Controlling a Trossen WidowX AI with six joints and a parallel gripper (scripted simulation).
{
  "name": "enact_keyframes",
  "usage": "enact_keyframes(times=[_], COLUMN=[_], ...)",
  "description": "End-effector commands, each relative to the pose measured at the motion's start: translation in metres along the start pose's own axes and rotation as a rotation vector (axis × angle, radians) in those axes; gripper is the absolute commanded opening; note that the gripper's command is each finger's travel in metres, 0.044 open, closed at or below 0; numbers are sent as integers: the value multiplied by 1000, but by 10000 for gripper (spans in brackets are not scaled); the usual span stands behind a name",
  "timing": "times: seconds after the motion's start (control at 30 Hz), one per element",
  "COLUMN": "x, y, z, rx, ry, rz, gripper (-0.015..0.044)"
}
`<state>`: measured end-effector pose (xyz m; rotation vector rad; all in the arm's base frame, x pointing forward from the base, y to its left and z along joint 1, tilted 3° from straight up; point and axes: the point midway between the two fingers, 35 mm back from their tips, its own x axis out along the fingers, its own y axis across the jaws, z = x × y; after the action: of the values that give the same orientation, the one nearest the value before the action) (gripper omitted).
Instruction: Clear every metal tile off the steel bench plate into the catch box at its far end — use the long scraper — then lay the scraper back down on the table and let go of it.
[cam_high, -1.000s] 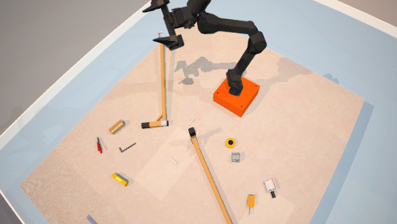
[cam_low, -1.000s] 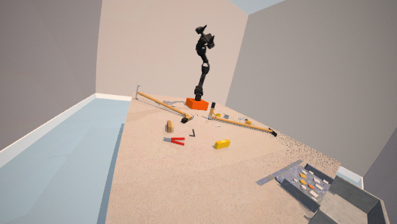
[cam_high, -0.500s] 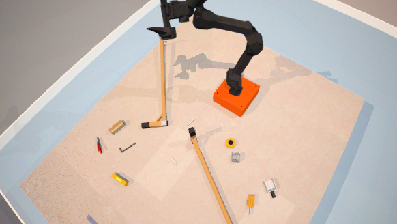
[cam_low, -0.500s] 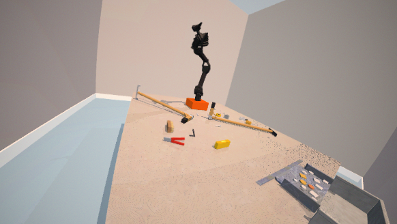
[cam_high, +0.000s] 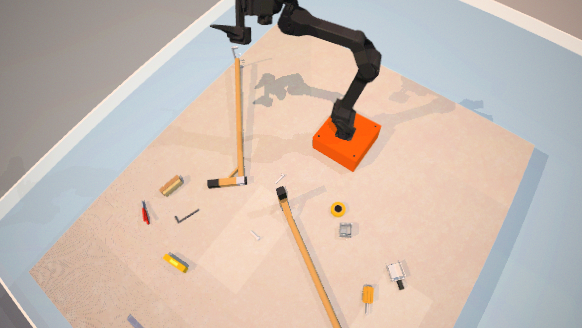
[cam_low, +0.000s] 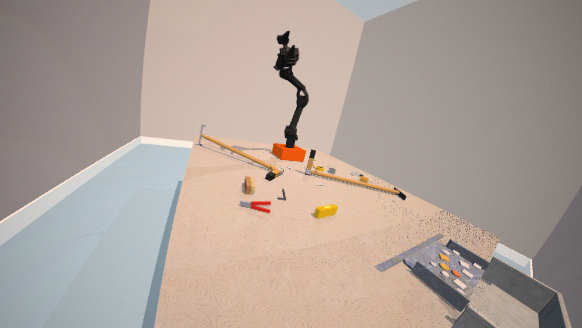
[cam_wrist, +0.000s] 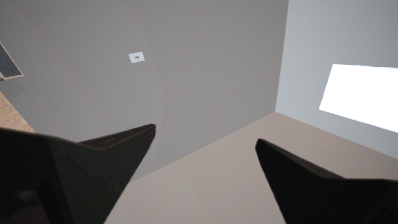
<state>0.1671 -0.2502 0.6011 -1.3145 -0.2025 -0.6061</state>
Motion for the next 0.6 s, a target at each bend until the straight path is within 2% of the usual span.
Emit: enact_keyframes(times=[0.0,0.57], x=[-4,-36], y=[-5,-34], z=[-13,-41], rx=[-55,-311], ry=[14,70], rz=[6,26], gripper=[440,440])
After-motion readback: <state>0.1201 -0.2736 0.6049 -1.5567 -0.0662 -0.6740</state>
